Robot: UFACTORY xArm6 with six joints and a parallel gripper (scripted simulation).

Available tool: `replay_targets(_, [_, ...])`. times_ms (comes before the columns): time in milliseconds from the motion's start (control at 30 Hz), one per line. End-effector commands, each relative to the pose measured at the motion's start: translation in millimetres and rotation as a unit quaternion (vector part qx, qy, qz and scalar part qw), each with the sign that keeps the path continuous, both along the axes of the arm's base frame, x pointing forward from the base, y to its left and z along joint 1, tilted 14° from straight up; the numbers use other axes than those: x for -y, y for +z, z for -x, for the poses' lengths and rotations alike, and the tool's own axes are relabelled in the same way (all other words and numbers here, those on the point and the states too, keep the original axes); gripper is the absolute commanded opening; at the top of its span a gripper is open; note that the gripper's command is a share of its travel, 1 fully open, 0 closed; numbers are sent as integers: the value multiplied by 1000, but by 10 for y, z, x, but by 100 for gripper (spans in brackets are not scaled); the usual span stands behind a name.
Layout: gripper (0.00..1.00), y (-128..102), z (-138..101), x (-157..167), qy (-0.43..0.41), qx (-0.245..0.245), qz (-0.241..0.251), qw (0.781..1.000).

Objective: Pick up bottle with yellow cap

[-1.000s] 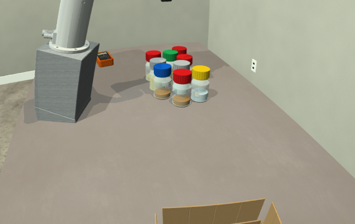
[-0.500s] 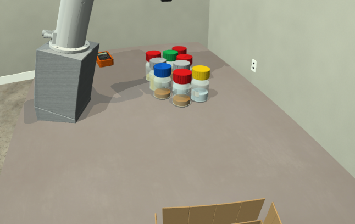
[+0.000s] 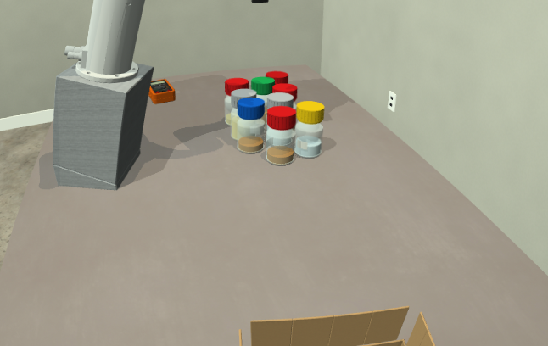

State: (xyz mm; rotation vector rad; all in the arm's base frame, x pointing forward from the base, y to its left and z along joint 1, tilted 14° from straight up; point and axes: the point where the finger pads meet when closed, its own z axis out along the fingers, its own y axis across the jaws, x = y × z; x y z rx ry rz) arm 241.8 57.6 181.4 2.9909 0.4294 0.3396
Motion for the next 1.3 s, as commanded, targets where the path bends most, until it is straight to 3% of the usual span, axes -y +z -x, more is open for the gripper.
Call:
replay_targets(0, [79, 29, -187, 15, -11, 2, -3, 1000])
replay_targets(167, [79, 52, -426, 39, -25, 4, -7, 1000])
replay_targets(400, [79, 52, -426, 39, -25, 4, -7, 1000])
replay_targets(733, [79, -28, -959, 169, -55, 8, -15, 998])
replay_targets(967, [79, -28, -959, 169, -55, 8, -15, 998])
replay_targets(1267, [79, -225, -1442, 379, -84, 12, -22, 996])
